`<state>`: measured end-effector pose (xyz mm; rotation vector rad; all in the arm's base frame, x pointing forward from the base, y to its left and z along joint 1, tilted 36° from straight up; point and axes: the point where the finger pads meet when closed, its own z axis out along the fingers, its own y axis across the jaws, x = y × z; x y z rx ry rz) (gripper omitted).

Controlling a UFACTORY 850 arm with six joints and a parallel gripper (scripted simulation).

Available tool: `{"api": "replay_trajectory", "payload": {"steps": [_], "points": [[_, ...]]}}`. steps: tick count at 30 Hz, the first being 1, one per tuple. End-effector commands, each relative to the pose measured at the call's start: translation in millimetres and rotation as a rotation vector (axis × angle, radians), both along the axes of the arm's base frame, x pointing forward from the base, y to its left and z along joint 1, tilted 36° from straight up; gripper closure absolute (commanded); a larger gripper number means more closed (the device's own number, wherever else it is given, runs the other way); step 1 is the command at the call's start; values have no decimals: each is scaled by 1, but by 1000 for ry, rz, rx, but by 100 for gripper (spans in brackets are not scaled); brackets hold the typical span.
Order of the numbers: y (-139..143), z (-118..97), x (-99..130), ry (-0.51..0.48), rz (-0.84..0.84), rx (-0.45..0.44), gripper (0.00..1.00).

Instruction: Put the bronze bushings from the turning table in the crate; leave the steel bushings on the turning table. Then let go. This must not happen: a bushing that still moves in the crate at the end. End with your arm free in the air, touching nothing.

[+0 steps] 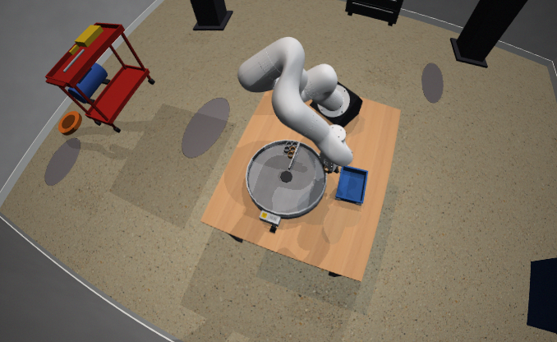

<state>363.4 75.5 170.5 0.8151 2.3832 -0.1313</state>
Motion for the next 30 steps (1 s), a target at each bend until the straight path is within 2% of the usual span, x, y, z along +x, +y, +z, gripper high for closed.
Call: {"api": "replay_trajectory", "payload": {"steps": [1,2,10,15,30], "points": [[30,-10,8,4,-13,-13,100],[30,-10,8,4,-13,-13,100],[101,-31,16,4,-13,-13,100],[128,-39,19,4,-13,-13,100],[142,-44,21,4,-13,-13,100]]}}
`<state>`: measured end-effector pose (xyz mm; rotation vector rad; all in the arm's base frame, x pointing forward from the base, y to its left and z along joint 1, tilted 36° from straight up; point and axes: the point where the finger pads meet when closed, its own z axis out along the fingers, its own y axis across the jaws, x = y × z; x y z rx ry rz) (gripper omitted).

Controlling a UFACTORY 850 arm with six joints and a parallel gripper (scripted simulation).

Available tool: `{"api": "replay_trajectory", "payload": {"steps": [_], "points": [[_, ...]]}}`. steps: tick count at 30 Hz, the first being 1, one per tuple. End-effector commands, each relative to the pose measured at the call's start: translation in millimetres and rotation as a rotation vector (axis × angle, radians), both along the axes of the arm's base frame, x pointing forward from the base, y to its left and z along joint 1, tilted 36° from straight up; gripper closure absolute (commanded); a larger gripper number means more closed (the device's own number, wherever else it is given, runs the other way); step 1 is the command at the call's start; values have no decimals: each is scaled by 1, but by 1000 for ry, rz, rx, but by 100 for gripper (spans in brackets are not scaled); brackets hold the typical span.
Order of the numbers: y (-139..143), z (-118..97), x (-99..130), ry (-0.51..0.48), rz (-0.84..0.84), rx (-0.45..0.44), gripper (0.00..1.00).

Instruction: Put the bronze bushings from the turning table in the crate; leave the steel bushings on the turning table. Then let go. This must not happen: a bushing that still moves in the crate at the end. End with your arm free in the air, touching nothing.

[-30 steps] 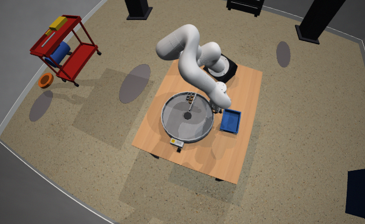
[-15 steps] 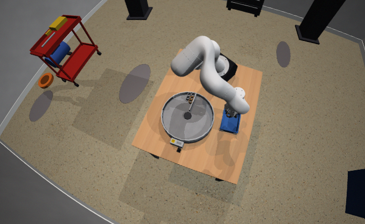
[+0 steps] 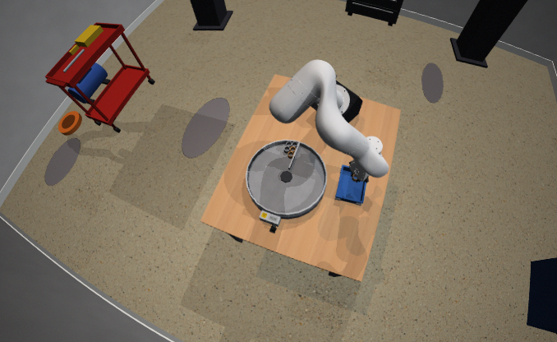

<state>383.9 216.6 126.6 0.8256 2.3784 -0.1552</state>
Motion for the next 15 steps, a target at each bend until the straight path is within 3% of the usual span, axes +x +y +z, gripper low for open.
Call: {"api": "replay_trajectory", "payload": {"steps": [1,15], "points": [[1,0,0,-1,0,1,100],[-2,-9,6,-1,0,1,100]]}}
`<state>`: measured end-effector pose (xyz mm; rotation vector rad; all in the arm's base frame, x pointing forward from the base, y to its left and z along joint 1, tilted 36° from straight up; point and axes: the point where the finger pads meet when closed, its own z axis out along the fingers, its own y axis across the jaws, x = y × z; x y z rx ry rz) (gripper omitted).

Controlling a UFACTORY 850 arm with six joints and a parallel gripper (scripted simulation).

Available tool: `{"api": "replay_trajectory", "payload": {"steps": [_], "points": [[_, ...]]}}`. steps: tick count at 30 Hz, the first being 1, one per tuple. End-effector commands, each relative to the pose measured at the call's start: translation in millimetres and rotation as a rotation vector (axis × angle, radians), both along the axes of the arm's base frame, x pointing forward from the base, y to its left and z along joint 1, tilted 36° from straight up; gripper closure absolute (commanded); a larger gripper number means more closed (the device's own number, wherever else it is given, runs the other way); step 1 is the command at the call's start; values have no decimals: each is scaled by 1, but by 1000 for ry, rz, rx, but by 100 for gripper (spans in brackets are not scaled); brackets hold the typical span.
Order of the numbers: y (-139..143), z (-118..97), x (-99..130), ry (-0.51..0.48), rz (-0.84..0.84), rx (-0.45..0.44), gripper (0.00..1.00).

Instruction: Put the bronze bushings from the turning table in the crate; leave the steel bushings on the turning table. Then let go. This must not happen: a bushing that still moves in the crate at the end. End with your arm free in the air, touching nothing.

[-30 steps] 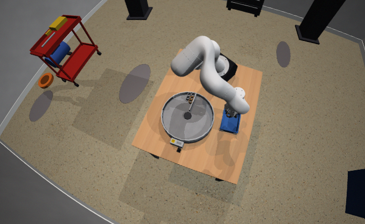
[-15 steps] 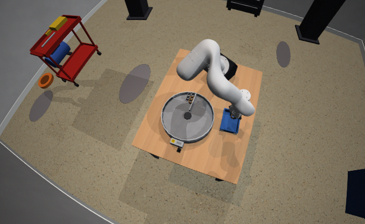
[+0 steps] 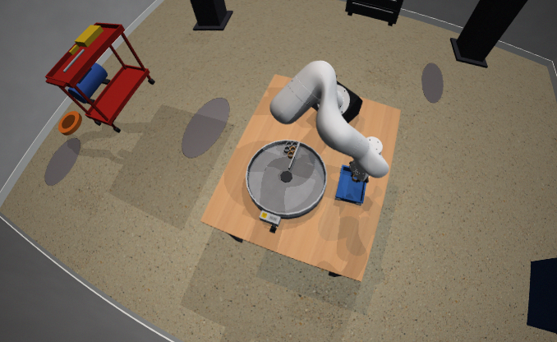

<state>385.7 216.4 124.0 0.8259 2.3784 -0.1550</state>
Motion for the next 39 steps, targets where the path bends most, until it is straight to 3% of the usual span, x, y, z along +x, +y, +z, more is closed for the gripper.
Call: {"api": "replay_trajectory", "payload": {"steps": [1,6,12,39], "points": [[-4,-11,7,-1,1,1,100],[-12,-34,22,-1,1,1,100],[-15,-44,28,-1,1,1,100],[-18,-51,33,-1,1,1,100]]}}
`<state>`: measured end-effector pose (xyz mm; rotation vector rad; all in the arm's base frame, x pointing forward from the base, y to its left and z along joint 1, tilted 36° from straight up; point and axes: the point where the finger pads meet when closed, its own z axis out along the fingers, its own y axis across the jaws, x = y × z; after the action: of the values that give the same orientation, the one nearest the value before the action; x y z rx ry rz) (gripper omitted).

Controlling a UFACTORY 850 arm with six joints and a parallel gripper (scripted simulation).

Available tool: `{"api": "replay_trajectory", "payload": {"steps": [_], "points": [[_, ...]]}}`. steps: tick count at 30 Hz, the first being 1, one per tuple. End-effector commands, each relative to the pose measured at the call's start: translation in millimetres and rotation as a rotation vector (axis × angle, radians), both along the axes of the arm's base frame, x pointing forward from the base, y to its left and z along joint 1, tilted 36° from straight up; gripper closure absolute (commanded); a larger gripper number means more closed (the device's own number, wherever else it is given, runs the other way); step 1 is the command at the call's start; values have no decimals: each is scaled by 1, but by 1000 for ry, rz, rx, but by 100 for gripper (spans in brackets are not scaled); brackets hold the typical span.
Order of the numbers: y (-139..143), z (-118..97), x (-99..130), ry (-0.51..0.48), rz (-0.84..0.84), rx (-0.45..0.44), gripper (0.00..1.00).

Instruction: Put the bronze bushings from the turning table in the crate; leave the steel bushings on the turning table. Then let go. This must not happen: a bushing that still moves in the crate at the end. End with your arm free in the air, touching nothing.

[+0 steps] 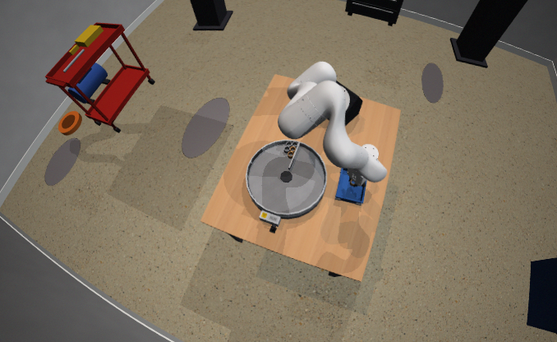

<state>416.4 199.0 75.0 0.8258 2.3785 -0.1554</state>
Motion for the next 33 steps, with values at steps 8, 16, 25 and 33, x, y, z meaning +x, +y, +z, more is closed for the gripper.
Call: {"api": "replay_trajectory", "payload": {"steps": [8,16,25,33], "points": [[-3,-10,7,-1,1,1,100],[-8,-22,14,-1,1,1,100],[-10,-28,18,-1,1,1,100],[-11,-30,19,-1,1,1,100]]}}
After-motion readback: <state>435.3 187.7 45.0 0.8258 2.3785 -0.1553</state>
